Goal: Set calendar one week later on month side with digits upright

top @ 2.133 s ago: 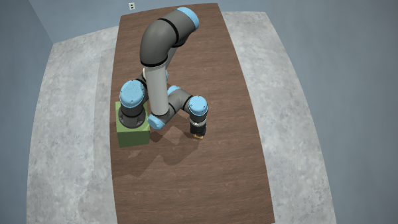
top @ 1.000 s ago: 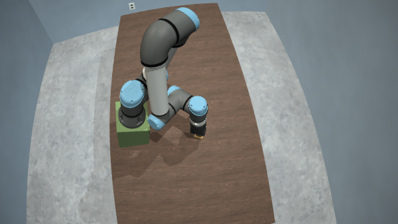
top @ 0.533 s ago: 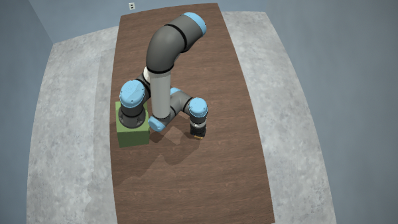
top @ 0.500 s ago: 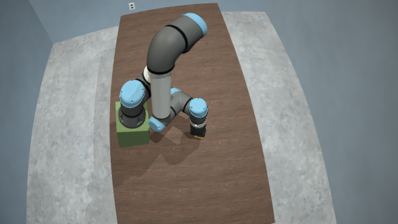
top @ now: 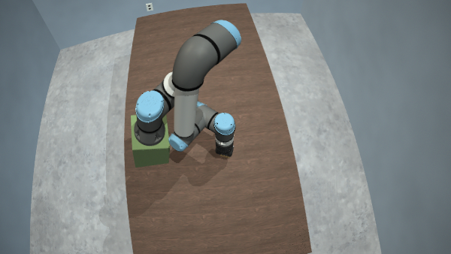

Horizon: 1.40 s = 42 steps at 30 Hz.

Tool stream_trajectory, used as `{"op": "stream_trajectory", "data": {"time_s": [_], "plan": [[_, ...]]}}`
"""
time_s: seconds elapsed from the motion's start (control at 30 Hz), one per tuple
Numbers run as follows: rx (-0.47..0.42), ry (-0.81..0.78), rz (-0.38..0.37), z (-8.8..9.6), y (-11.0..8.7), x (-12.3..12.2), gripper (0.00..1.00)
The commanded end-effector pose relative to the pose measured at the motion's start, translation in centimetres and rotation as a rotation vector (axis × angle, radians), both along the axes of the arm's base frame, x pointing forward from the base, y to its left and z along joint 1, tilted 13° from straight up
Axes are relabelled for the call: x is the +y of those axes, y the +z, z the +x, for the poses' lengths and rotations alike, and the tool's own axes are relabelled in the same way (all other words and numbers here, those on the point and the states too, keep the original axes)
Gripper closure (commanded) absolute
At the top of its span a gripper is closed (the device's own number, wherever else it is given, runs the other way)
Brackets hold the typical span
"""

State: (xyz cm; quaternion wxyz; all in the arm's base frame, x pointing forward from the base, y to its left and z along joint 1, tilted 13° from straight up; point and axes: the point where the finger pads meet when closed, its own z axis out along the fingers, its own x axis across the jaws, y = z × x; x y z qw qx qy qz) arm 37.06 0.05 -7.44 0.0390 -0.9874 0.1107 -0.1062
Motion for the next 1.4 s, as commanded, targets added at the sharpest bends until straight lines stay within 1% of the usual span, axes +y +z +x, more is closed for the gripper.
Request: {"op": "stream_trajectory", "data": {"time_s": [0.0,0.97,1.0,1.37], "plan": [[-0.001,0.000,-0.001,0.04,-0.02,-0.01,0.10],[-0.001,0.000,-0.001,0.04,-0.02,-0.01,0.10],[-0.001,0.000,-0.001,0.04,-0.02,-0.01,0.40],[-0.001,0.000,-0.001,0.04,-0.02,-0.01,0.40]]}}
